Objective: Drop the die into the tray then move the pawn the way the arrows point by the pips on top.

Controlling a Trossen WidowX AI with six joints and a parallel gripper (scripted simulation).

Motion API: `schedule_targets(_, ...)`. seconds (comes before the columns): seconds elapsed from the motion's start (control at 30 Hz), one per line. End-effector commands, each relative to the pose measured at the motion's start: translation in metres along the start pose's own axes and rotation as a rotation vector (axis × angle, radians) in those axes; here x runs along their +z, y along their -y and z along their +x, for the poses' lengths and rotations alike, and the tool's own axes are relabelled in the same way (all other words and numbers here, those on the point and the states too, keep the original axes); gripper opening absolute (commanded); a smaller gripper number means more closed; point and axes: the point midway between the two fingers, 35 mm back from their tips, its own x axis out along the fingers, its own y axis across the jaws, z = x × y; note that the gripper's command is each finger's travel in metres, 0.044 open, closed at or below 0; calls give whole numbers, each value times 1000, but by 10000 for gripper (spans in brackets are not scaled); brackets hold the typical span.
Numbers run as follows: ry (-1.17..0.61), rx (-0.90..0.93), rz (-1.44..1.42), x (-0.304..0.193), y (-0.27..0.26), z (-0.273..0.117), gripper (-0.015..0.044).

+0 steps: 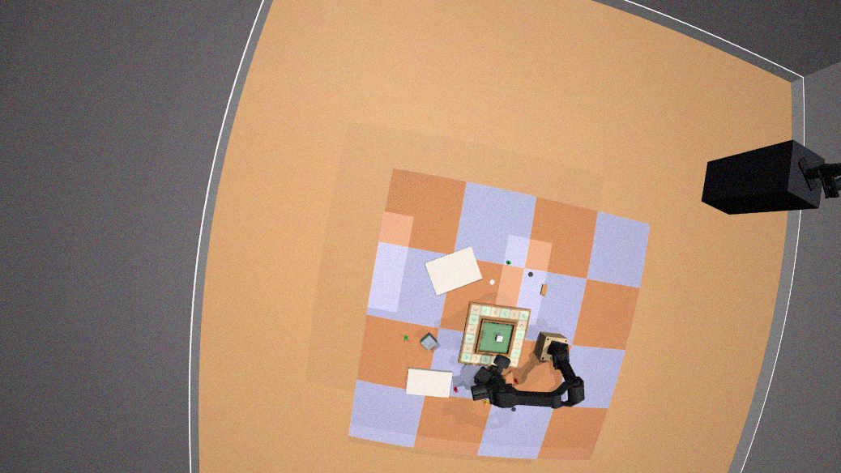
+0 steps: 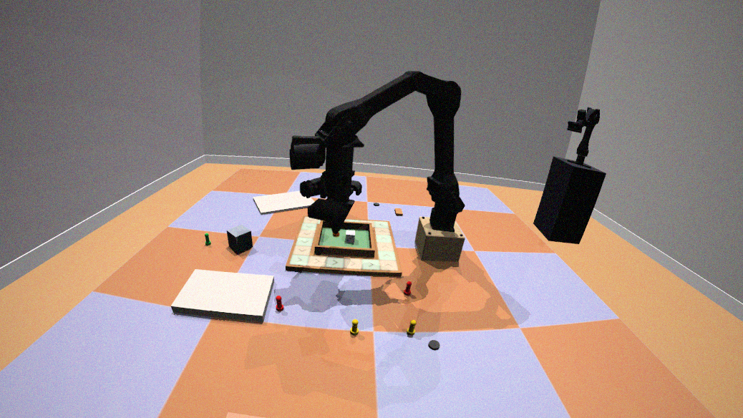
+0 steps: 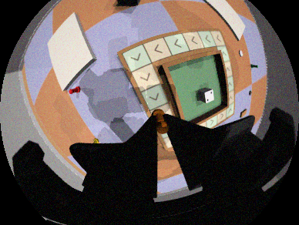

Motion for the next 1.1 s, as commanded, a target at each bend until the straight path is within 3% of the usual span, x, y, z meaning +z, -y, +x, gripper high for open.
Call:
schedule_targets(0.0, 9, 3, 3, -8, 4, 5, 0)
schedule_targets(0.43, 6, 2, 3, -41, 19, 34, 0)
schedule_targets(0.8, 5, 2, 3, -41, 19, 68, 0)
schedule_targets(1.07, 5, 1, 3, -41, 19, 73, 0)
